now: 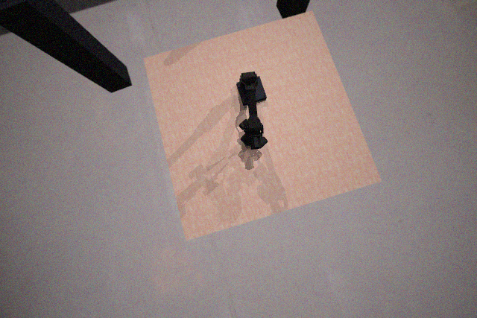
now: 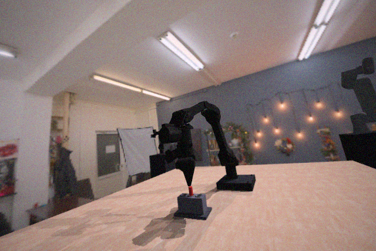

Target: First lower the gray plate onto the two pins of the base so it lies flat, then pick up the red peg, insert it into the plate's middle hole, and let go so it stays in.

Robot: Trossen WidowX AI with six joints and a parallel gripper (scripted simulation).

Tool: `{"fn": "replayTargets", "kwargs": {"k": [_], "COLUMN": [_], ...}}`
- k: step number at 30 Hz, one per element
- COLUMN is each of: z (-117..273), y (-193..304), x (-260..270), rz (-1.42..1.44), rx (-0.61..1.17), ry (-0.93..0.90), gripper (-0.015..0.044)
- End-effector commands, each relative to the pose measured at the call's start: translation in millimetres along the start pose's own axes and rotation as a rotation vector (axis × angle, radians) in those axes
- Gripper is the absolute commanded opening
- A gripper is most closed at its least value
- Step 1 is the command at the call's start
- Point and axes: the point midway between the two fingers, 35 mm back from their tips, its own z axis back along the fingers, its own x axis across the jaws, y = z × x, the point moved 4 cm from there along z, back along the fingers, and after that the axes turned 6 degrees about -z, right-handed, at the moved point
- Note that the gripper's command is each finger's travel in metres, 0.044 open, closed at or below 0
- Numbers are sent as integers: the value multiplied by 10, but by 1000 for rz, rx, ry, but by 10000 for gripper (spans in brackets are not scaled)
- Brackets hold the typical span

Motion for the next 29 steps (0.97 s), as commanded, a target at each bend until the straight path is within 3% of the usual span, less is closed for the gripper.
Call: {"fn": "replayTargets", "kwargs": {"k": [1,29], "z": [3,177], "y": [0,50], "x": [-1,-26], "rz": [0,-1], "rx": [0,-2], "ry": [0,1], "gripper": [150,150]}}
